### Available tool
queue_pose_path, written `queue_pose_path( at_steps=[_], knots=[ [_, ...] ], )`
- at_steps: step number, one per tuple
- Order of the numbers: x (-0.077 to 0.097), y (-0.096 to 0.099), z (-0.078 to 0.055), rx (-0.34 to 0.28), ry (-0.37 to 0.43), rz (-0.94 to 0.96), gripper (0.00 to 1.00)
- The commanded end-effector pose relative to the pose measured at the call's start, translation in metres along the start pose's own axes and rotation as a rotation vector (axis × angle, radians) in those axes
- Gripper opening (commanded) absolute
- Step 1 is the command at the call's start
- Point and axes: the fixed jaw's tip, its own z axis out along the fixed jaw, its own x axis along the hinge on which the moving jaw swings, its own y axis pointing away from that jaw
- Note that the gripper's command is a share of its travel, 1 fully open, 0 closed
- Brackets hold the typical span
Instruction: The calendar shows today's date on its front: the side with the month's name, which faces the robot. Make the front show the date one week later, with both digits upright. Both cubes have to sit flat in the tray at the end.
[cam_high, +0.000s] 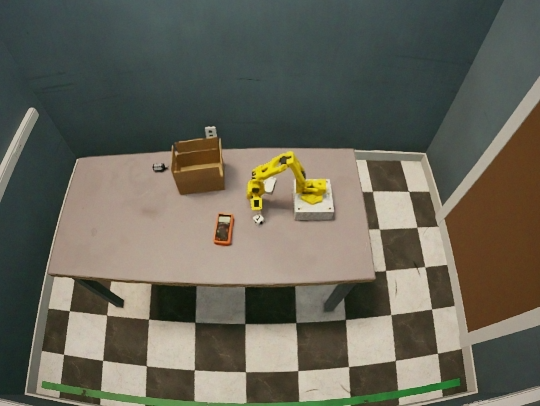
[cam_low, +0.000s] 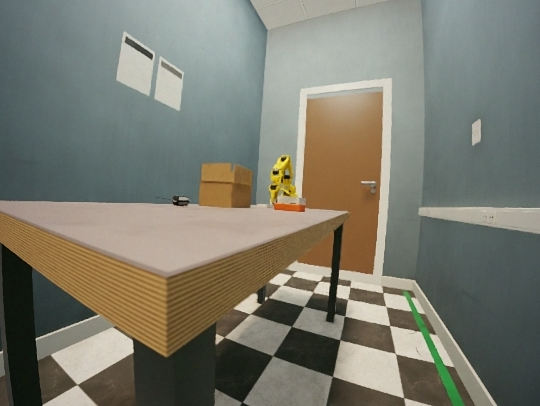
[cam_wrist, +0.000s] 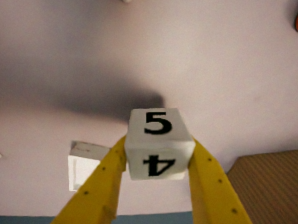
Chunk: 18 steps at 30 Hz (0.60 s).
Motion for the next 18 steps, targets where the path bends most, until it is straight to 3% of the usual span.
queue_pose_path(
  at_steps=[1,18],
  knots=[
    [-0.0021,0.0044,0.0063,-0.020,-0.003,-0.004,0.00],
    [-0.0021,0.0046,0.0124,-0.020,-0.003,-0.004,0.00]
  ],
)
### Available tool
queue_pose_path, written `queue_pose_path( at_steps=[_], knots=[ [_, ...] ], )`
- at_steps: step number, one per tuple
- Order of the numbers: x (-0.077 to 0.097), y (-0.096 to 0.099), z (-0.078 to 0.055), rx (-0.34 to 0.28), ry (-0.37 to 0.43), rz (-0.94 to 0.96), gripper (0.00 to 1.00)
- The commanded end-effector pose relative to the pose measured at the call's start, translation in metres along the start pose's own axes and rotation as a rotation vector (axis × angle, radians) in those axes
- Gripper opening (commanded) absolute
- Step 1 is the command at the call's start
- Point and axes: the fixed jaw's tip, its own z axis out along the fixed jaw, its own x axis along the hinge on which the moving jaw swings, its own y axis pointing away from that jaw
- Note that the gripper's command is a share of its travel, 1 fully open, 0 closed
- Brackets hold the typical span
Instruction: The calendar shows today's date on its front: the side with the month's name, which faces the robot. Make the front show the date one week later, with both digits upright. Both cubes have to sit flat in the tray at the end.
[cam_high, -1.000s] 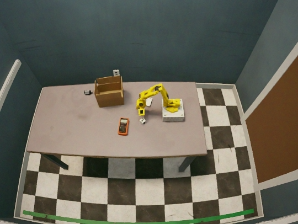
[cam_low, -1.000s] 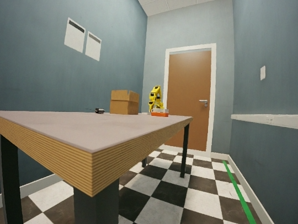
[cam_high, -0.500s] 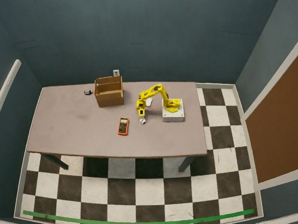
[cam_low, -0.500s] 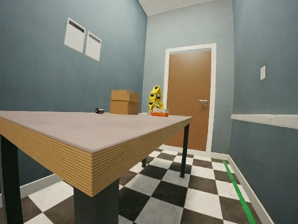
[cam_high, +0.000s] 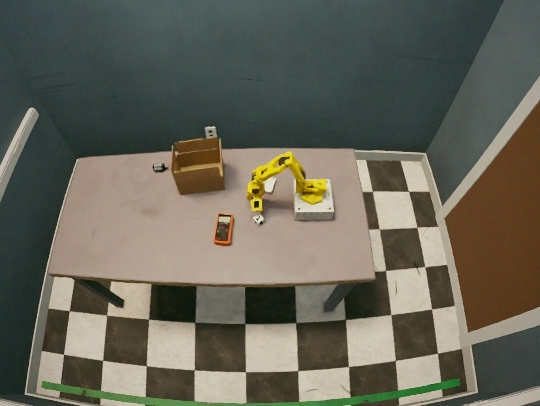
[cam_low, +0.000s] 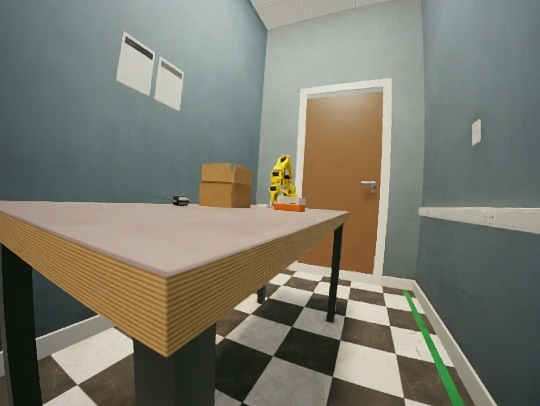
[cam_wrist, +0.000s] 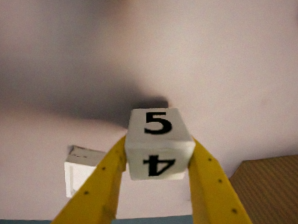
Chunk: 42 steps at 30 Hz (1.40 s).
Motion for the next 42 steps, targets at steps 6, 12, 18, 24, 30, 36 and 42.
queue_pose_path(
  at_steps=[6,12,18,24,30,36,42],
  knots=[
    [-0.0021,0.0044,0.0063,-0.020,-0.002,-0.004,0.00],
    [-0.0021,0.0045,0.0082,-0.020,-0.003,-0.004,0.00],
    [-0.0021,0.0046,0.0120,-0.020,-0.003,-0.004,0.00],
    [-0.0021,0.0047,0.0123,-0.020,-0.002,-0.004,0.00],
    [-0.0021,0.0047,0.0123,-0.020,-0.002,-0.004,0.08],
    [-0.0021,0.0047,0.0123,-0.020,-0.002,-0.004,0.18],
    [-0.0021,0.0047,0.0124,-0.020,-0.002,-0.004,0.19]
  ],
)
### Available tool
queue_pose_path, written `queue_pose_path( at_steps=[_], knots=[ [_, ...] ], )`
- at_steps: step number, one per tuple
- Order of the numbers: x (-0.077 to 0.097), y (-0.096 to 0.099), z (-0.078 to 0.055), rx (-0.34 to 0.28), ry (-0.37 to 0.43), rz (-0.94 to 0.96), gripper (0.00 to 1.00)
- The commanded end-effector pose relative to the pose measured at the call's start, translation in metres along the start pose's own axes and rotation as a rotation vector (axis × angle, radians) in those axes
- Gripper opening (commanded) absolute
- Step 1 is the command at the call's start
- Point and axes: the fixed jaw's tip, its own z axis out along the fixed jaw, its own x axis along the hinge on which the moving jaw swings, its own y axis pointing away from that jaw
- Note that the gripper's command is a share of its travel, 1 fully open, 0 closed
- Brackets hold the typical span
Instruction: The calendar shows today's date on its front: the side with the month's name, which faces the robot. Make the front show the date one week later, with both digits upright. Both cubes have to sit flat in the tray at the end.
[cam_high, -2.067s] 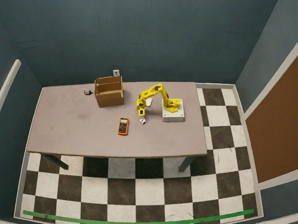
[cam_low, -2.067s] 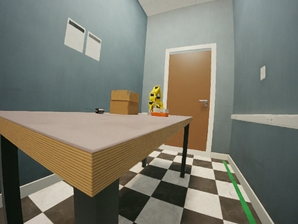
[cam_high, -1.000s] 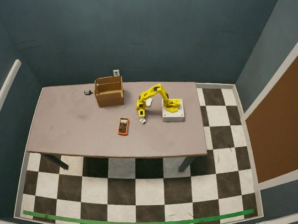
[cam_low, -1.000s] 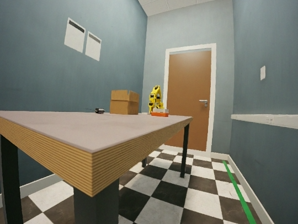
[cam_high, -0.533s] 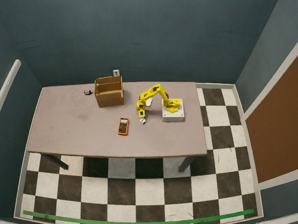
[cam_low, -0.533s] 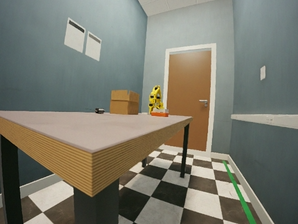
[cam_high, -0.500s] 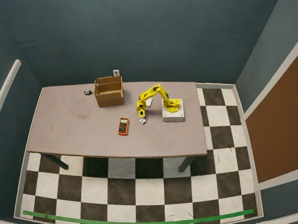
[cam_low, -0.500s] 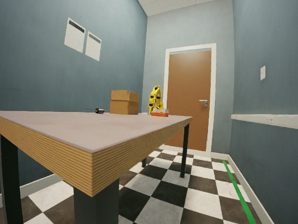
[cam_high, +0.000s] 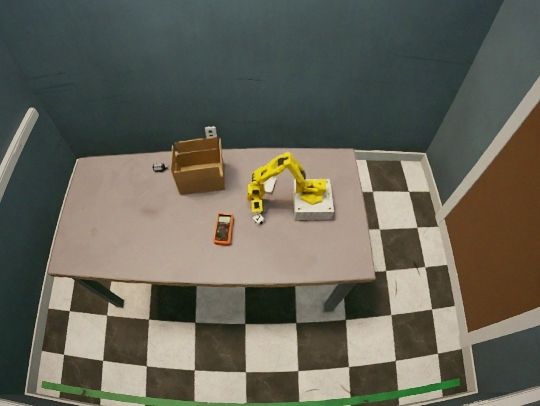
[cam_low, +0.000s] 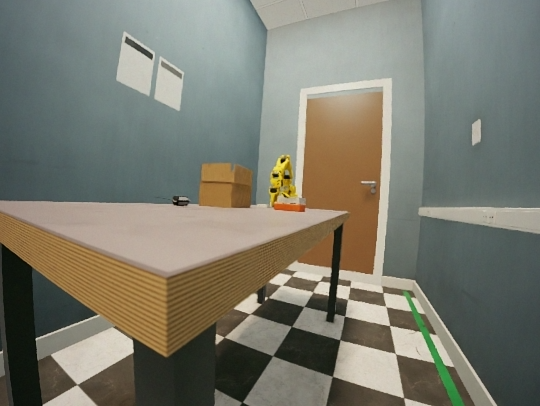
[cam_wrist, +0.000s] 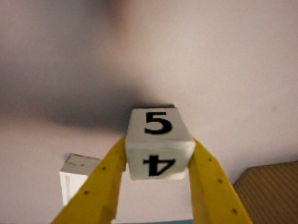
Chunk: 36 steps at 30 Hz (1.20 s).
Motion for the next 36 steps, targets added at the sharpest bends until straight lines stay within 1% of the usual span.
queue_pose_path(
  at_steps=[1,6,13,15,24,36],
  knots=[
    [-0.0020,0.0037,0.0040,-0.017,-0.002,-0.004,0.19],
    [-0.0020,0.0037,0.0040,-0.017,-0.002,-0.004,0.21],
    [-0.0020,0.0037,0.0040,-0.017,-0.002,-0.004,0.27],
    [-0.0020,0.0037,0.0040,-0.017,-0.002,-0.004,0.27],
    [-0.0020,0.0037,0.0040,-0.017,-0.002,-0.004,0.35],
    [-0.0020,0.0035,0.0029,-0.017,-0.002,-0.004,0.36]
  ],
)
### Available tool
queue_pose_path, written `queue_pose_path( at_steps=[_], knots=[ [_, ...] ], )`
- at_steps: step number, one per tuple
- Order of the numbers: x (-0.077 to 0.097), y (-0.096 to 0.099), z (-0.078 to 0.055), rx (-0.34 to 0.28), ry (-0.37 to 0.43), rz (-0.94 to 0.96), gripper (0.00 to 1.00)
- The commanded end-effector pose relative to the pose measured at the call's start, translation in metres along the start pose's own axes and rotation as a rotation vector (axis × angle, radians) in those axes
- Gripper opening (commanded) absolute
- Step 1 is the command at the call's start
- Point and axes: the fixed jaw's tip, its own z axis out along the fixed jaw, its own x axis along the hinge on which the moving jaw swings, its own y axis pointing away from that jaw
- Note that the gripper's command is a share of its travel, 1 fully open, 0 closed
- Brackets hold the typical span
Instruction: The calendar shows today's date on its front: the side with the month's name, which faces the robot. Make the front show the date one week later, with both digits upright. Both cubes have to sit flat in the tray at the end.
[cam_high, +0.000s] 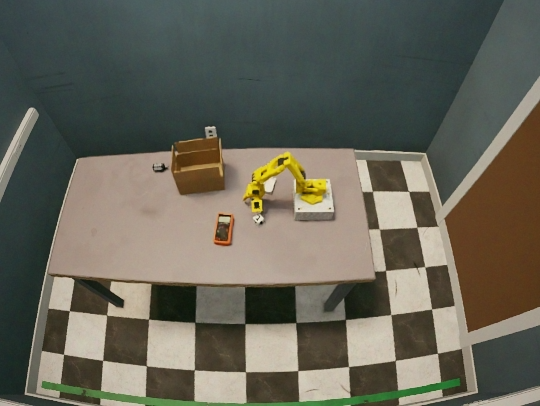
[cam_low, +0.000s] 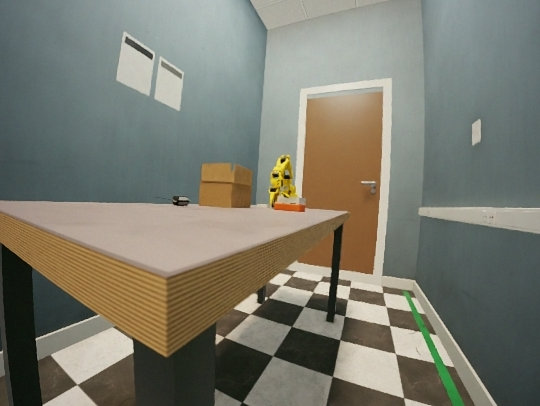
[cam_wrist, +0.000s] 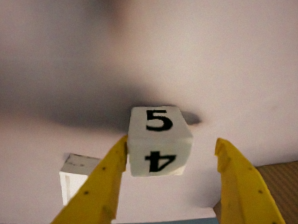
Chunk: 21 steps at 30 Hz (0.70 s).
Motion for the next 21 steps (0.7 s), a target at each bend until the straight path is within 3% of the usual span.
queue_pose_path(
  at_steps=[1,11,13,21],
  knots=[
    [-0.002,0.003,0.002,-0.018,-0.002,-0.004,0.36],
    [-0.002,0.000,-0.026,-0.018,-0.002,-0.004,0.36],
    [-0.002,0.000,-0.026,-0.018,-0.002,-0.004,0.36],
    [-0.002,0.001,-0.051,-0.018,-0.002,-0.004,0.36]
  ],
)
